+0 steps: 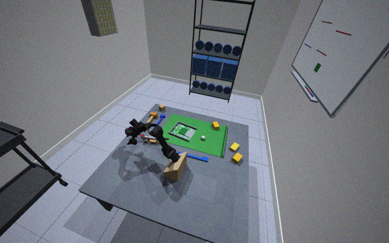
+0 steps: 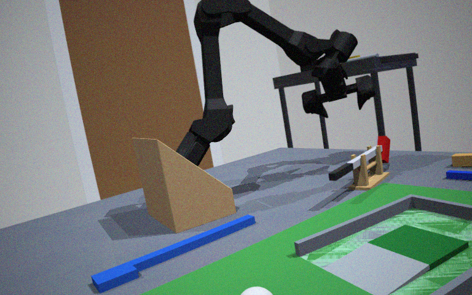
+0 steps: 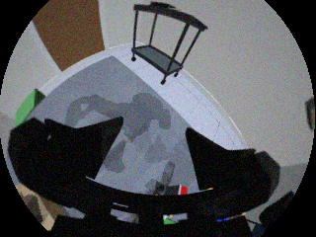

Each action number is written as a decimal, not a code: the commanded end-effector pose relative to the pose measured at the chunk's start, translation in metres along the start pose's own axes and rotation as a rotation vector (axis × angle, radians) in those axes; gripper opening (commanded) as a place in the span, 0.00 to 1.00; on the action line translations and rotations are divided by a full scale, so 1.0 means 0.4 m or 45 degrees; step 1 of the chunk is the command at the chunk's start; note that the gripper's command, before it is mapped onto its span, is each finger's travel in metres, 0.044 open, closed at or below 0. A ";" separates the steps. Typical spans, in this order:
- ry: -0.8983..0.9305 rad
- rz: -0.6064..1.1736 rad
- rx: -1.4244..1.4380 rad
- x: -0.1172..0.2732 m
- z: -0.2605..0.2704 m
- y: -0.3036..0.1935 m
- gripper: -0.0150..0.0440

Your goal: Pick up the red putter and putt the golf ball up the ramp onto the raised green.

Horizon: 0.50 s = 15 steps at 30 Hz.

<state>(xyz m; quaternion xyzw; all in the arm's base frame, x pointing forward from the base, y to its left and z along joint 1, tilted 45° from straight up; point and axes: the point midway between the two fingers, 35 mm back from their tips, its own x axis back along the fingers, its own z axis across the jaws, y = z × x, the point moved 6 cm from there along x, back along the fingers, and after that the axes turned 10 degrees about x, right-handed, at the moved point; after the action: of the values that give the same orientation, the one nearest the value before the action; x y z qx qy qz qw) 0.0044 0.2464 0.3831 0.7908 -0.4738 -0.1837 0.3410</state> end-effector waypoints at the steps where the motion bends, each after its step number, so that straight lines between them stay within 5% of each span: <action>1: -0.003 0.214 0.030 0.031 -0.029 -0.118 1.00; 15: 0.072 0.741 -0.189 0.285 -0.006 -0.458 1.00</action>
<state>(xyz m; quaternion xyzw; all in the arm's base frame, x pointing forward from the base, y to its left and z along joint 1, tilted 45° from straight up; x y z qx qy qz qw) 0.1558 0.2249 0.2801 0.6267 -0.6508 -0.0933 0.4184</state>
